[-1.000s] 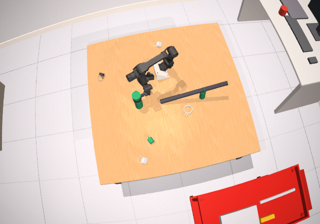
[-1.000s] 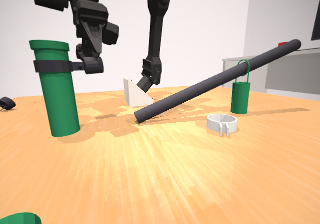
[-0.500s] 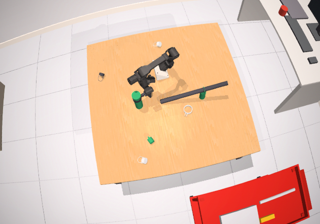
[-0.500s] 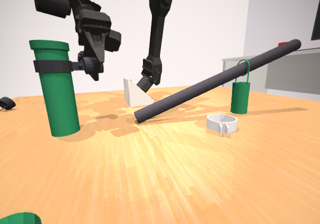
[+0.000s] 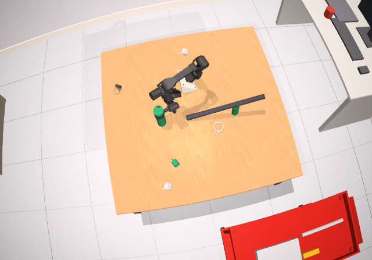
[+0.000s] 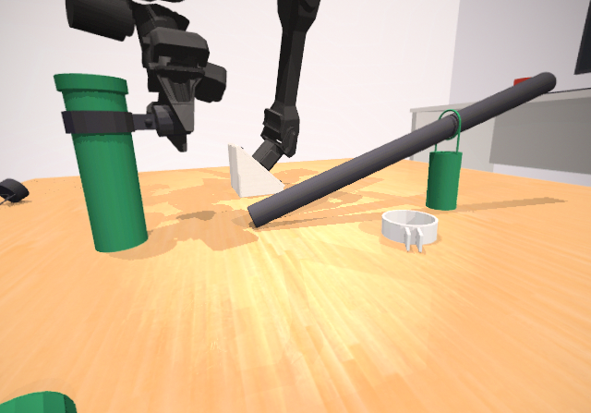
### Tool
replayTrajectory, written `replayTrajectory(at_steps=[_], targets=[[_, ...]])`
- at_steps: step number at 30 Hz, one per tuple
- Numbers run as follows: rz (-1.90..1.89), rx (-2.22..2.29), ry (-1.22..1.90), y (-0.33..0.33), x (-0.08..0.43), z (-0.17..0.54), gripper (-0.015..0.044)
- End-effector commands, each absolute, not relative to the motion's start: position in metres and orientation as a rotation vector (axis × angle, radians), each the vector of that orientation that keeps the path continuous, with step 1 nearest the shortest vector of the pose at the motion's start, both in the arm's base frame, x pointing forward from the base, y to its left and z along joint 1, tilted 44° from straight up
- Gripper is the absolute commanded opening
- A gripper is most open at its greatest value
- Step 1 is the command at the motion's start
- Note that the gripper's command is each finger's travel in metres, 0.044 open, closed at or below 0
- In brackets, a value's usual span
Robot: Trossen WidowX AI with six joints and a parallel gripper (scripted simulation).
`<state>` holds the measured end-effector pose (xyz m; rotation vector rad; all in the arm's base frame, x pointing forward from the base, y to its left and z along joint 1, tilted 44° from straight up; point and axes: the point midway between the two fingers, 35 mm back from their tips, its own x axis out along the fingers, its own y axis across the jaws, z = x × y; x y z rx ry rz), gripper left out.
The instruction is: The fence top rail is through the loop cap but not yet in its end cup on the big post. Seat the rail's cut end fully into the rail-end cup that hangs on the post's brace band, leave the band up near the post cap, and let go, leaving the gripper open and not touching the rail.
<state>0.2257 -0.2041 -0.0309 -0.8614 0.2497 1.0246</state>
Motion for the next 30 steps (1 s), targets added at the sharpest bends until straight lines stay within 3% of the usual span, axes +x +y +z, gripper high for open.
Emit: replayTrajectory(at_steps=[1, 4, 9, 30], targets=[[1.018, -0.86, 0.247, -0.204, 0.2267, -0.0303, 0.0151], [1.018, -0.86, 0.247, -0.204, 0.2267, -0.0303, 0.0072], [1.013, -0.853, 0.259, -0.2039, 0.228, -0.0301, 0.0], [0.978, -0.805, 0.334, -0.2033, 0.2364, -0.029, 0.0]])
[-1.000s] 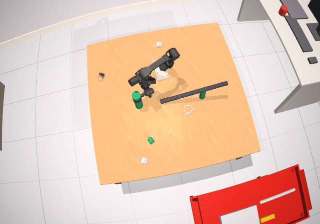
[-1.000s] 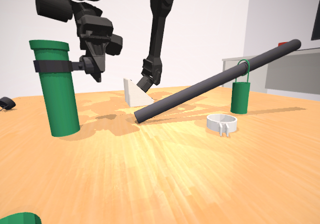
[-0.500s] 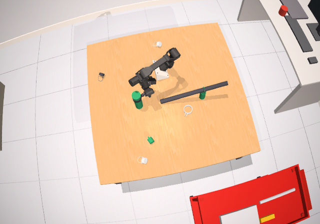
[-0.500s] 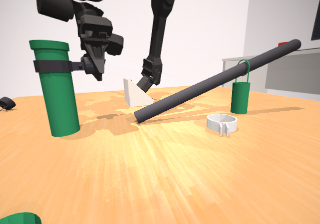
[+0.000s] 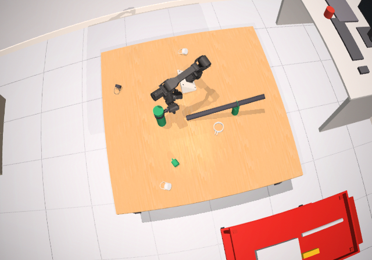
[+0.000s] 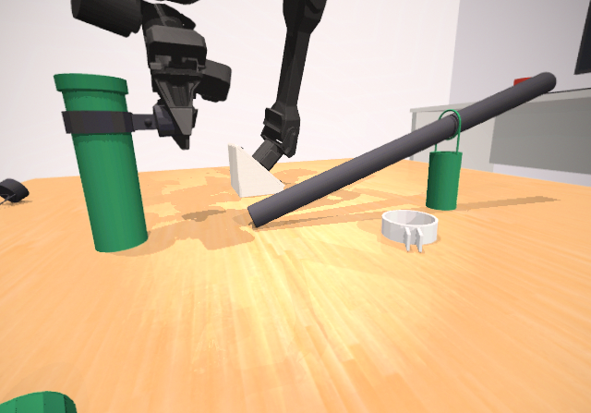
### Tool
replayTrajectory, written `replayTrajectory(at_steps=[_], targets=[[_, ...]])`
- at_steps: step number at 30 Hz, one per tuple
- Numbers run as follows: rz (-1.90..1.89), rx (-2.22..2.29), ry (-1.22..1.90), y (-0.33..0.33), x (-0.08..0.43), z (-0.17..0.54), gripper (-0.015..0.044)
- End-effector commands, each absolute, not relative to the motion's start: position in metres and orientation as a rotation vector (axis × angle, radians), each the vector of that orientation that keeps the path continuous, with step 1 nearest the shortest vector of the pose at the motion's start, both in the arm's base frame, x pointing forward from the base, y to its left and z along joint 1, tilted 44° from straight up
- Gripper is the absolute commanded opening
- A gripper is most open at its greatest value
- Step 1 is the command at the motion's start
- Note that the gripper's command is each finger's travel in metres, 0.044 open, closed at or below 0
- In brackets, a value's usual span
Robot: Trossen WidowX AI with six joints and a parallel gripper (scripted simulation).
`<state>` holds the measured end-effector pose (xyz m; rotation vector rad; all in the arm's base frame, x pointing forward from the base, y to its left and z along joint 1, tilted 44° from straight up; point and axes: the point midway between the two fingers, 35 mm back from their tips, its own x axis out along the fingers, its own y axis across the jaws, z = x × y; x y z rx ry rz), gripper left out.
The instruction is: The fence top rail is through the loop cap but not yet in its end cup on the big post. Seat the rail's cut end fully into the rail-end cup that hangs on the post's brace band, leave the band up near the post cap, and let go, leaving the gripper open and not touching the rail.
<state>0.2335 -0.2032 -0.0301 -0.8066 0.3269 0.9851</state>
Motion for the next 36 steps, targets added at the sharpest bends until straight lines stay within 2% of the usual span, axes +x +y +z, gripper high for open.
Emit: replayTrajectory(at_steps=[1, 36], targets=[[0.975, -0.801, 0.34, -0.203, 0.237, -0.029, 0.0], [0.903, -0.705, 0.484, -0.204, 0.254, -0.028, 0.0]])
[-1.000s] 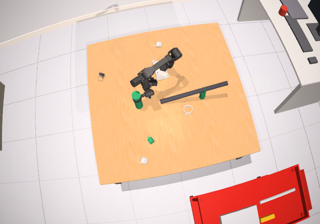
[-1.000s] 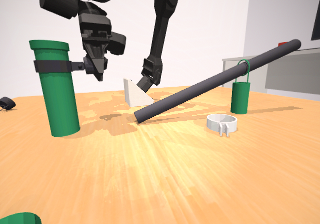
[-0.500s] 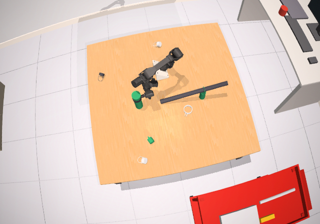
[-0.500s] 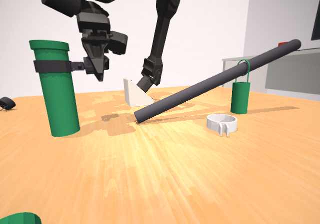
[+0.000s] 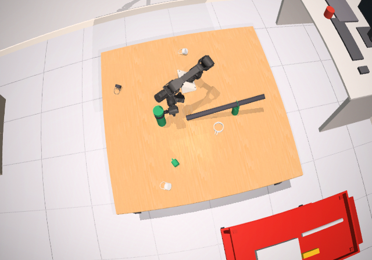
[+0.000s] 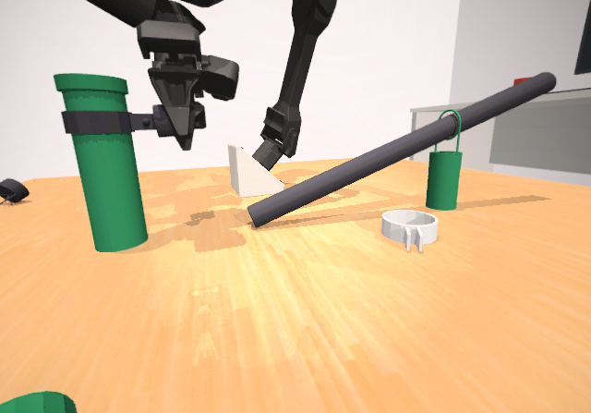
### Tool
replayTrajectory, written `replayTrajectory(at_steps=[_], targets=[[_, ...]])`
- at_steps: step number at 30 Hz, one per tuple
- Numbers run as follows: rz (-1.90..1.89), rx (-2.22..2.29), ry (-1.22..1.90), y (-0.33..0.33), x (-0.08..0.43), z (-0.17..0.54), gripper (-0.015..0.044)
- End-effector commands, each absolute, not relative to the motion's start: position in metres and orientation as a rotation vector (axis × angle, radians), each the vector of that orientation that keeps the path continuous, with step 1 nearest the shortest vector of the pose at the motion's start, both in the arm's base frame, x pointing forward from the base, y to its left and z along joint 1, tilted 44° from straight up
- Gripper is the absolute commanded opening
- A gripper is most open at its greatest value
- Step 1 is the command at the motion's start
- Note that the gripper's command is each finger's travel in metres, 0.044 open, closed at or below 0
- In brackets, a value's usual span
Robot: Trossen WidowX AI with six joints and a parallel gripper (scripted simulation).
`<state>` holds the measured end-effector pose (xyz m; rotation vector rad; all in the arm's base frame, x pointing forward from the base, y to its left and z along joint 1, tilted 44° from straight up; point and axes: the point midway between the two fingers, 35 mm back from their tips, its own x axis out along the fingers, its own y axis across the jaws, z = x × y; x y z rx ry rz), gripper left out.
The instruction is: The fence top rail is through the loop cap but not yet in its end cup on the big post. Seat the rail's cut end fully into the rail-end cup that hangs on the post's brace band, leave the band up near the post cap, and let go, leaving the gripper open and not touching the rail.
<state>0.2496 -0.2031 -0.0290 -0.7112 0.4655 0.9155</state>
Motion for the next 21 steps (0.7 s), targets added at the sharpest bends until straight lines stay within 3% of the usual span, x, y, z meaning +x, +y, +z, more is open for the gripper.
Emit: replayTrajectory(at_steps=[1, 21], targets=[[0.902, -0.704, 0.486, -0.2037, 0.2539, -0.0282, 0.0], [0.869, -0.659, 0.55, -0.2046, 0.2613, -0.0285, 0.0]])
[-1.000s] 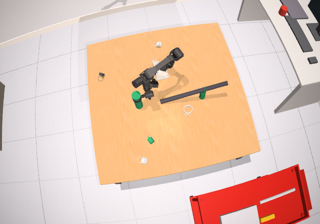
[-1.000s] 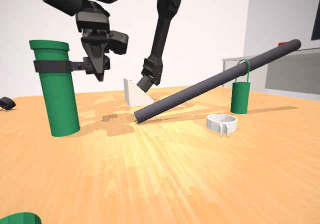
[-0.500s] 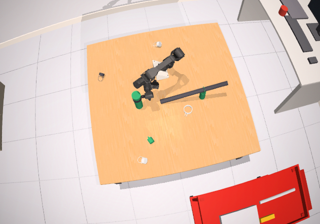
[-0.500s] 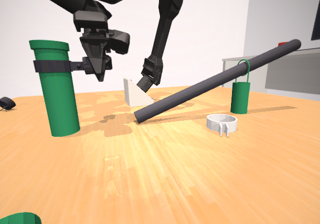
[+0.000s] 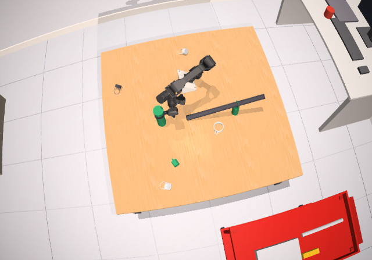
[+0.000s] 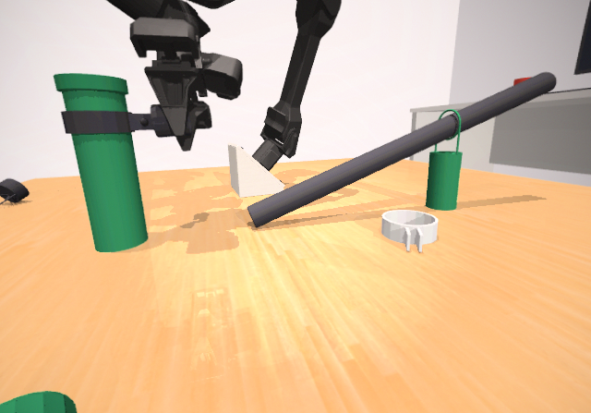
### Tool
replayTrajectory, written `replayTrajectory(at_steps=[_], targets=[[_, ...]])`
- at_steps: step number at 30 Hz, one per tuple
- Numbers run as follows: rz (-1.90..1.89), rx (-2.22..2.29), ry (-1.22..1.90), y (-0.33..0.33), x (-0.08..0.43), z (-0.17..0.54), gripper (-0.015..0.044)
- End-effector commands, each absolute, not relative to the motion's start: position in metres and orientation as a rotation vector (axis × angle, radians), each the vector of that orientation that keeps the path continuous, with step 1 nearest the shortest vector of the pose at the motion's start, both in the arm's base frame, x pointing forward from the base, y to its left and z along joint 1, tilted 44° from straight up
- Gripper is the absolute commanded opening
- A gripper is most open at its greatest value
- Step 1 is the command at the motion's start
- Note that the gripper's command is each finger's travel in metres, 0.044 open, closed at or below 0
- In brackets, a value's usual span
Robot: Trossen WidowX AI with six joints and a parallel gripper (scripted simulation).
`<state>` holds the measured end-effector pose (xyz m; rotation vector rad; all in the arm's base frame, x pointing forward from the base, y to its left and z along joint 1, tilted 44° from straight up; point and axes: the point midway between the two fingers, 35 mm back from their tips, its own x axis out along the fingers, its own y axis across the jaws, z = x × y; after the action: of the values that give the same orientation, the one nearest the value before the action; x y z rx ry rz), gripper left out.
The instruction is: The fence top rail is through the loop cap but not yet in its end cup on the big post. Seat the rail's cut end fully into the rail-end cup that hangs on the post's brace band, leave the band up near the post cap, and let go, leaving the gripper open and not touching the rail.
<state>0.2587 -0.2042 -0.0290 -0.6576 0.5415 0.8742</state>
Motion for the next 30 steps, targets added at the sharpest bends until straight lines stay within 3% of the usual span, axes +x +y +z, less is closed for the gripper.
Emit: replayTrajectory(at_steps=[1, 24, 30], targets=[[0.869, -0.66, 0.549, -0.2046, 0.2612, -0.0285, 0.0], [0.887, -0.674, 0.527, -0.2035, 0.2574, -0.0291, 0.0], [0.887, -0.674, 0.527, -0.2035, 0.2574, -0.0291, 0.0157]])
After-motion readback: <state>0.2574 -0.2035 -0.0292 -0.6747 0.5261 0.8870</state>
